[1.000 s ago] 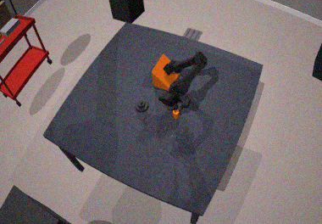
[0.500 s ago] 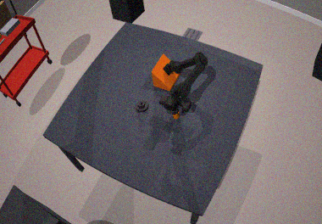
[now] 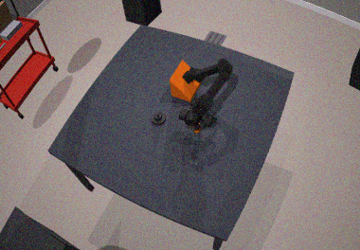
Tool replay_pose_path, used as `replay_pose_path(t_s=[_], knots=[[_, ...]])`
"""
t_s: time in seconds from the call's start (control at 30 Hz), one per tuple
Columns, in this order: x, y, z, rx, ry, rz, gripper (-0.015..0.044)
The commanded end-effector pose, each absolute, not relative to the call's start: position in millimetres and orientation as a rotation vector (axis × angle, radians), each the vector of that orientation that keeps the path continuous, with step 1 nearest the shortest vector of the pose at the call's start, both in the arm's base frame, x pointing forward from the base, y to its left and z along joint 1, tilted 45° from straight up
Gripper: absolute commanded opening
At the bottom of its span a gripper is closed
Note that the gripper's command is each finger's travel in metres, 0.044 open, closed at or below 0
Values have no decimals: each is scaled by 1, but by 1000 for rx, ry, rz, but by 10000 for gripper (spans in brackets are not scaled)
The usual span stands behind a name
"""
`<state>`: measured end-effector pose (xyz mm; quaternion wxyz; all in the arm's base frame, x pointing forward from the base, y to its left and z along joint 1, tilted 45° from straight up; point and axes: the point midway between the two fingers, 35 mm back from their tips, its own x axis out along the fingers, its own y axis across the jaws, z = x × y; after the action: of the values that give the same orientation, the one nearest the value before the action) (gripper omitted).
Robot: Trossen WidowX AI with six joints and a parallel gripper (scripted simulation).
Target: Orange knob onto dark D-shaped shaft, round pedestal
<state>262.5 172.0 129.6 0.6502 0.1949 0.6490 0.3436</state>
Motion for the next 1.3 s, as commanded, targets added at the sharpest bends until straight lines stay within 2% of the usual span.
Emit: replay_pose_path(t_s=[0.0,0.8,1.1,1.27], knots=[[261,176,123,444,1484,773,440],[256,201,99,453,1485,775,440],[256,201,99,453,1485,775,204],[256,201,99,453,1485,775,170]])
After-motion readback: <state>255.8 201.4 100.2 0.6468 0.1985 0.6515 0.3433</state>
